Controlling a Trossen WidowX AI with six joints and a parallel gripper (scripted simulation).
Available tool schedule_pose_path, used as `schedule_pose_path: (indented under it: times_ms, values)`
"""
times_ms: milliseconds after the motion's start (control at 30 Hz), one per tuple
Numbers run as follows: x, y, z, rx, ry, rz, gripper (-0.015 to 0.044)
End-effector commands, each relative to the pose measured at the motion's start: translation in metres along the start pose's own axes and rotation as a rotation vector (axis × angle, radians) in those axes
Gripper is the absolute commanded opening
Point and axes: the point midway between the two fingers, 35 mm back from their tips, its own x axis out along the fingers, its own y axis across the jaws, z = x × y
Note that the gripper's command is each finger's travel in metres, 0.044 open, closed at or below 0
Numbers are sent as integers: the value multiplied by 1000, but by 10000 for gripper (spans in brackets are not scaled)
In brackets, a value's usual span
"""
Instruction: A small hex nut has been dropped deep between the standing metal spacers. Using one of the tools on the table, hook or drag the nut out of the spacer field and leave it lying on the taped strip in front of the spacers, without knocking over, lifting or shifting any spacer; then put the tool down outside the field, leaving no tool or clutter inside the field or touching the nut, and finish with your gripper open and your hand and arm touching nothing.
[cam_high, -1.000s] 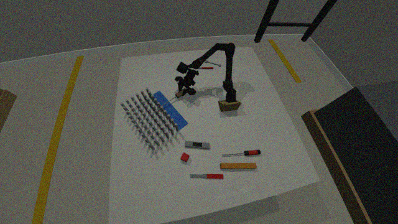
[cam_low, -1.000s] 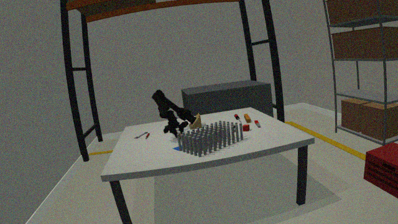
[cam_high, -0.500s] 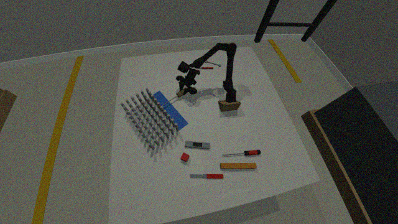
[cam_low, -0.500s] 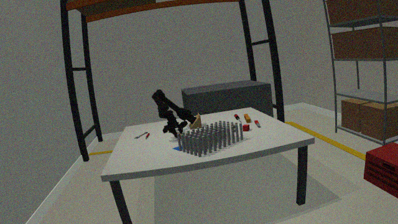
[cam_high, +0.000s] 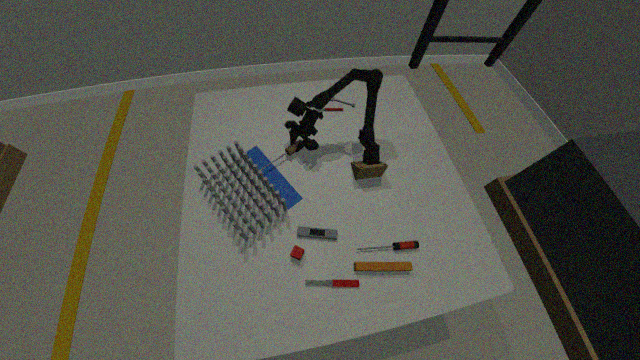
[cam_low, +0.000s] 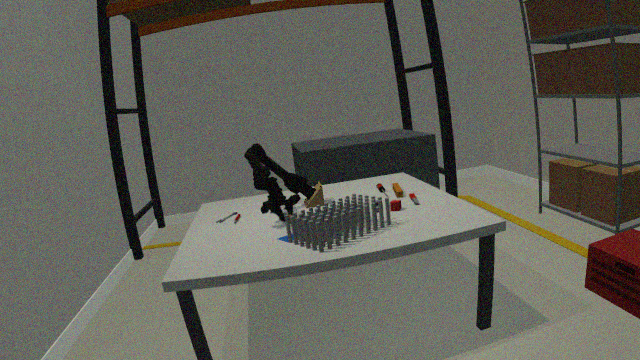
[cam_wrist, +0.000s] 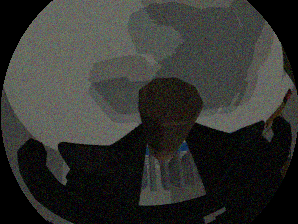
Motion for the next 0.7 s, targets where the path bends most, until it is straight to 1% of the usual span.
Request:
schedule_pose_path:
  times_ms: [0, 233, 667]
  values:
    - [-2, 0, 1, -3, 7, 0, 0]
    - [-6, 0, 3, -3, 7, -1, 0]
    - [-43, 0, 36, -5, 6, -1, 0]
